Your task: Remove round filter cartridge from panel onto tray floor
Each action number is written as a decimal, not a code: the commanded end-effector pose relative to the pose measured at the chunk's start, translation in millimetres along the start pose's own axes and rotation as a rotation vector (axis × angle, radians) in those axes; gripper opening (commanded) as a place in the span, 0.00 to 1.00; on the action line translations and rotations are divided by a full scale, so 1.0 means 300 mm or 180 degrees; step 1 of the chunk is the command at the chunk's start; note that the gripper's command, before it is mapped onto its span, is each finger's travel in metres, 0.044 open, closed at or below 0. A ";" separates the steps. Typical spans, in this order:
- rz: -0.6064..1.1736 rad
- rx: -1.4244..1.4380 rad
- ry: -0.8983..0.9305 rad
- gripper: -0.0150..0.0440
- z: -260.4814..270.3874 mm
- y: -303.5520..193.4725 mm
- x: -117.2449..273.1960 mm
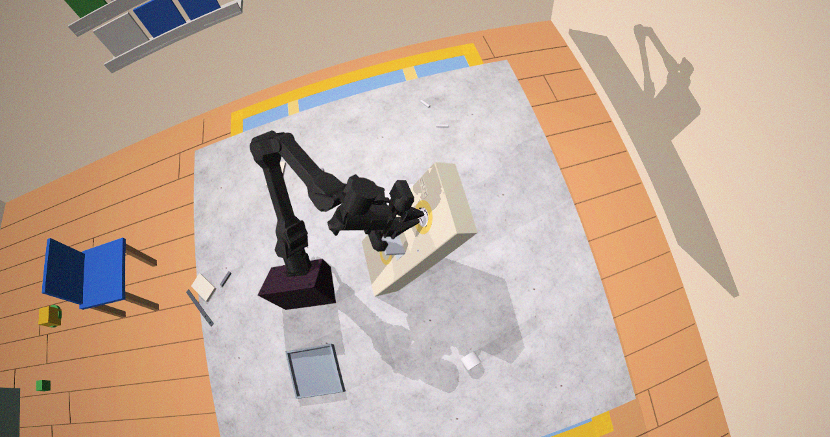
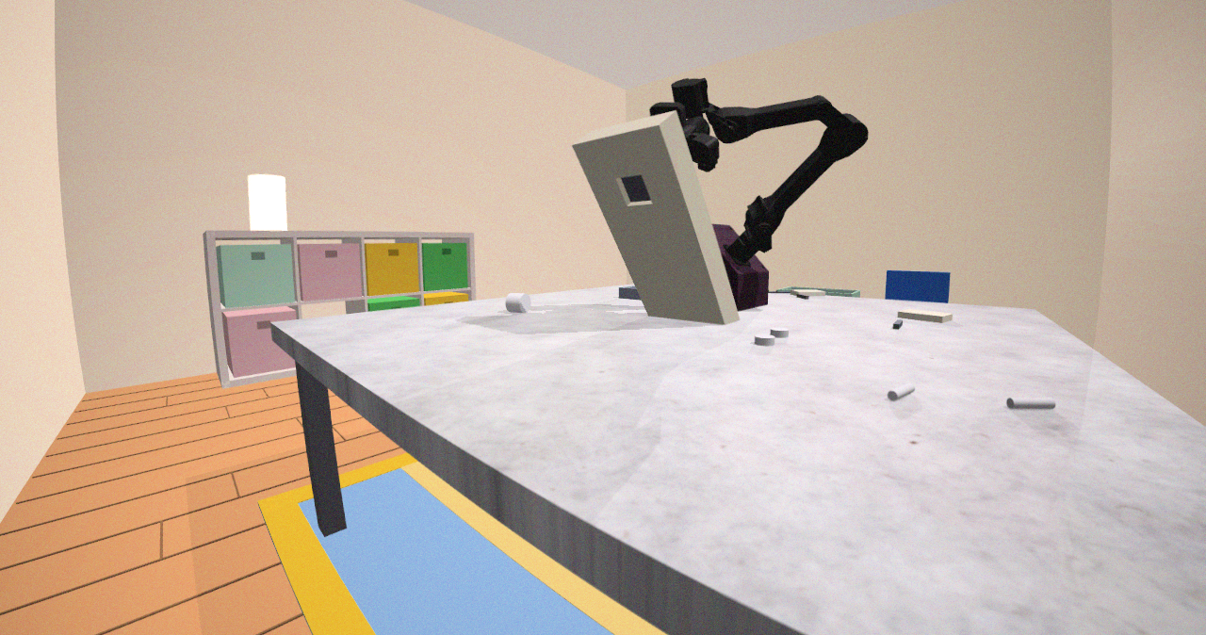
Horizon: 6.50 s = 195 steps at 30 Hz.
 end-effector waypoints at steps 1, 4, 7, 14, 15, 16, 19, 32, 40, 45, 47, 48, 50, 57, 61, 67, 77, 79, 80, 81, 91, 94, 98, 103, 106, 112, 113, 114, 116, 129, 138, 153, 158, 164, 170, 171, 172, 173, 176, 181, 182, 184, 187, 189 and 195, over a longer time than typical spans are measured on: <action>0.0006 -0.0028 0.0011 0.44 0.007 -0.002 -0.010; 0.0006 -0.0028 0.0011 0.44 0.007 -0.002 -0.011; 0.0006 -0.0028 0.0011 0.44 0.008 -0.002 -0.011; 0.0006 -0.0028 0.0011 0.44 0.008 -0.003 -0.011; 0.0006 -0.0028 0.0011 0.44 0.008 -0.003 -0.011; 0.0006 -0.0028 0.0011 0.44 0.008 -0.003 -0.011; 0.0006 -0.0028 0.0011 0.44 0.008 -0.003 -0.011; 0.0006 -0.0028 0.0011 0.44 0.005 -0.003 -0.011; 0.0006 -0.0028 0.0011 0.44 0.002 -0.003 -0.011; 0.0006 -0.0028 0.0011 0.44 0.001 -0.003 -0.011; -0.0003 -0.0008 0.0005 0.44 0.002 0.001 -0.010; -0.0001 -0.0012 0.0006 0.44 0.001 0.000 -0.012; 0.0002 -0.0020 0.0008 0.44 0.001 -0.002 -0.019; 0.0006 -0.0028 0.0010 0.44 0.000 -0.003 -0.024; 0.0006 -0.0028 0.0010 0.44 0.000 -0.003 -0.024; 0.0006 -0.0028 0.0010 0.44 0.000 -0.003 -0.024; 0.0006 -0.0028 0.0010 0.44 0.000 -0.003 -0.024; 0.0006 -0.0028 0.0010 0.44 0.000 -0.003 -0.024; 0.0006 -0.0028 0.0010 0.44 0.000 -0.003 -0.024; 0.0006 -0.0028 0.0010 0.44 0.000 -0.003 -0.024; 0.0006 -0.0028 0.0010 0.44 0.000 -0.003 -0.024; 0.0006 -0.0028 0.0010 0.44 0.000 -0.003 -0.024; -0.0003 -0.0015 0.0006 0.44 -0.001 0.001 -0.025; 0.0005 -0.0027 0.0009 0.44 0.000 -0.003 -0.045; 0.0005 -0.0028 0.0009 0.44 0.000 -0.003 -0.047; 0.0005 -0.0027 0.0009 0.44 0.000 -0.003 -0.053; 0.0005 -0.0027 0.0008 0.44 0.000 -0.003 -0.055; 0.0005 -0.0027 0.0008 0.44 0.000 -0.003 -0.056; 0.0005 -0.0027 0.0008 0.44 0.000 -0.003 -0.058; 0.0005 -0.0027 0.0008 0.44 0.000 -0.002 -0.071; -0.0003 -0.0025 -0.0025 0.38 -0.007 -0.002 -0.050; 0.0003 -0.0658 0.0001 0.25 -0.001 -0.002 -0.069; 0.0005 -0.1202 0.0005 0.25 -0.001 -0.002 -0.072; 0.0006 -0.1863 0.0006 0.25 0.000 -0.002 -0.073; 0.0007 -0.2528 0.0005 0.25 0.000 -0.002 -0.073; 0.0007 -0.2639 0.0005 0.25 0.000 -0.002 -0.073; 0.0007 -0.2750 0.0005 0.25 0.000 -0.002 -0.073; 0.0007 -0.2861 0.0005 0.25 0.000 -0.002 -0.073; 0.0008 -0.3194 0.0004 0.25 0.000 -0.002 -0.073; 0.0008 -0.3750 0.0004 0.25 0.000 -0.002 -0.072; 0.0008 -0.3861 0.0004 0.25 0.000 -0.002 -0.072; 0.0009 -0.4083 0.0003 0.25 0.000 -0.002 -0.072; 0.0009 -0.4416 0.0003 0.25 0.000 -0.002 -0.071; 0.0009 -0.4638 0.0003 0.25 0.000 -0.002 -0.071; 0.0010 -0.5305 0.0002 0.25 0.000 -0.002 -0.070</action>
Point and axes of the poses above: the point midway between the two fingers, 35 mm back from their tips, its own x axis back along the fingers, its own z axis across the jaws, y = z × x, the point moved 2 cm from there along x, back along the fingers, and after that the axes turned 9 degrees about x, right-handed, at the moved point
